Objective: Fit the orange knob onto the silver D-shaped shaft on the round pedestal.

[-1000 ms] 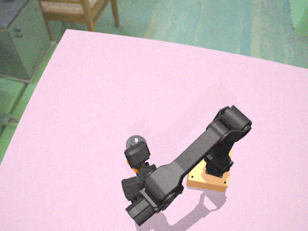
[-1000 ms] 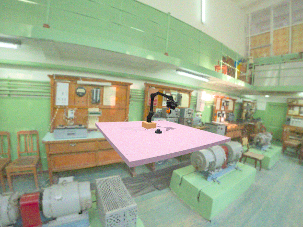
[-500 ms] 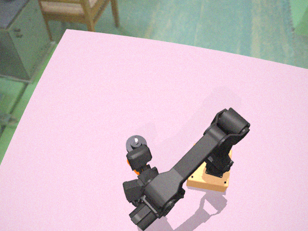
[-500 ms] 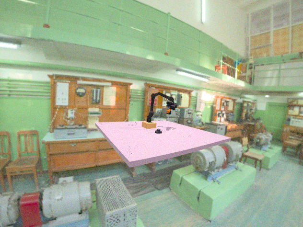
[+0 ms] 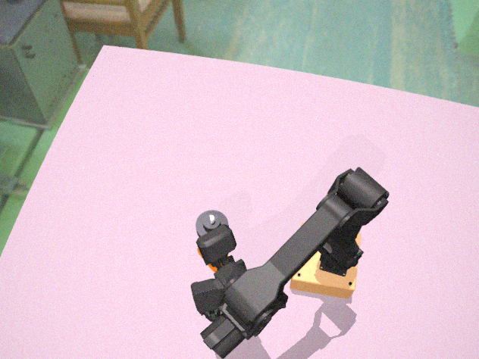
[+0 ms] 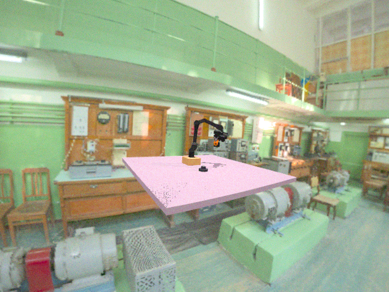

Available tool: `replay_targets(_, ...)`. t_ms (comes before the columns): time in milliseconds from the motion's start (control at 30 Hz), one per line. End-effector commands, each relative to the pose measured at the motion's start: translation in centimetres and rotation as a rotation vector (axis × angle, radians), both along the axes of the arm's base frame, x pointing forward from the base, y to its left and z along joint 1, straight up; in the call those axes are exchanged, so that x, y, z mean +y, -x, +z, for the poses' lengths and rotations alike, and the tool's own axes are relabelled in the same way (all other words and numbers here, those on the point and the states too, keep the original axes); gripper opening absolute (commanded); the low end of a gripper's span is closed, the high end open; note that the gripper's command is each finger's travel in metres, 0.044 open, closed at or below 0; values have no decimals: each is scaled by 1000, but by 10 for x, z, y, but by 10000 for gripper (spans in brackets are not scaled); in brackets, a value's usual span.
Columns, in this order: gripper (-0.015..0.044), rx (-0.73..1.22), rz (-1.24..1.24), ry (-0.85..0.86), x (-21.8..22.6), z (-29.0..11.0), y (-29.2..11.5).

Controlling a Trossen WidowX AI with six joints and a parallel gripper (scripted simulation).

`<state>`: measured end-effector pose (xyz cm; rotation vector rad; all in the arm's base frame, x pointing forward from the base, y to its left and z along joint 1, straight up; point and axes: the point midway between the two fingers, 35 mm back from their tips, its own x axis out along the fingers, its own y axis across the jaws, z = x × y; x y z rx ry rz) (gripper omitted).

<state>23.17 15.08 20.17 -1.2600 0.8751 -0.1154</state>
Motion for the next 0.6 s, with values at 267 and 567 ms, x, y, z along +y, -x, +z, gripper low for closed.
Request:
replay_targets(267,0,-1,2,0,0,1,0)
replay_targets(567,0,38,4,-28,-1,-10,-2)
